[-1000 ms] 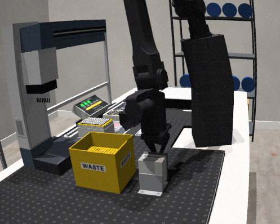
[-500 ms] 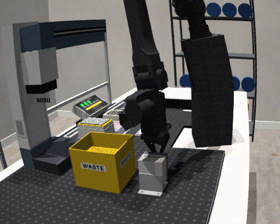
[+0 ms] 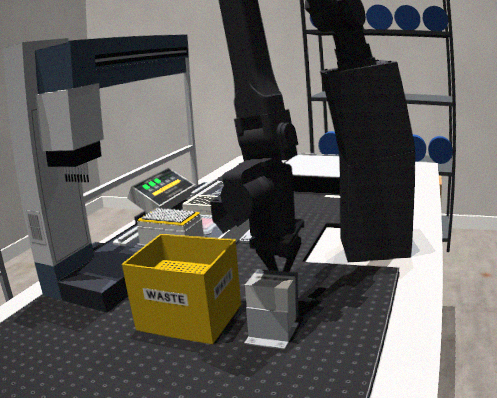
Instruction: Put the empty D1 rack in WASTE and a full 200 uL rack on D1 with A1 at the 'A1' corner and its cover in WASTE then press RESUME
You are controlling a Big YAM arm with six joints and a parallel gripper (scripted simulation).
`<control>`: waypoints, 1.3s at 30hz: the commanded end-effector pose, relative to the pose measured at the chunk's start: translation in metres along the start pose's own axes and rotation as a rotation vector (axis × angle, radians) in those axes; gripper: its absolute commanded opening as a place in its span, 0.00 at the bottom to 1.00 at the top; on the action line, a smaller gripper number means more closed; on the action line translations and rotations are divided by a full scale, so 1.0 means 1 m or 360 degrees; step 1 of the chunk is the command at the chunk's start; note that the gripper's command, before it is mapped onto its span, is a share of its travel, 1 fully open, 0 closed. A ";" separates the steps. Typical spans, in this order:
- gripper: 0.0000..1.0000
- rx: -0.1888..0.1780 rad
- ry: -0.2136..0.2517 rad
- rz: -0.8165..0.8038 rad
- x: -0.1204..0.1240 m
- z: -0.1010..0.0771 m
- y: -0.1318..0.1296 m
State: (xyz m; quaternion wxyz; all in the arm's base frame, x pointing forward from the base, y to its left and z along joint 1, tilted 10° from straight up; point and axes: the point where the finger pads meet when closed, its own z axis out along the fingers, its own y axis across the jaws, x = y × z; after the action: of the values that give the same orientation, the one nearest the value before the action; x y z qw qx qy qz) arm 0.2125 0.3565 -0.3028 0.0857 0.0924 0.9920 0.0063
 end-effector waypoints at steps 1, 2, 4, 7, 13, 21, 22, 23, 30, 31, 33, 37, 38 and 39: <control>0.00 -0.0030 0.0004 -0.0006 0.007 0.006 0.016; 0.00 -0.0029 0.0004 -0.0006 0.007 0.006 0.016; 0.00 -0.0033 0.0003 -0.0006 0.007 0.006 0.018; 0.00 -0.0033 0.0004 -0.0006 0.007 0.006 0.019; 0.00 -0.0036 0.0003 -0.0006 0.007 0.006 0.021; 0.00 -0.0039 0.0003 -0.0005 0.007 0.006 0.024; 0.00 -0.0039 0.0003 -0.0005 0.007 0.006 0.024; 0.00 -0.0038 0.0004 -0.0005 0.007 0.006 0.024; 0.00 -0.0042 0.0003 -0.0006 0.007 0.006 0.027; 0.00 -0.0037 0.0004 -0.0006 0.007 0.006 0.026; 0.00 -0.0043 0.0003 -0.0005 0.007 0.006 0.028; 0.00 -0.0043 0.0003 -0.0005 0.007 0.006 0.029; 0.00 -0.0044 0.0002 -0.0005 0.007 0.006 0.030; 0.00 -0.0044 0.0002 -0.0005 0.007 0.006 0.030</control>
State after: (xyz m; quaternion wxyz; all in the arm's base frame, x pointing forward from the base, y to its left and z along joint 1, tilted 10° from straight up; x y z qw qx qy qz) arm 0.2125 0.3567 -0.3027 0.0838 0.0948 0.9920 -0.0030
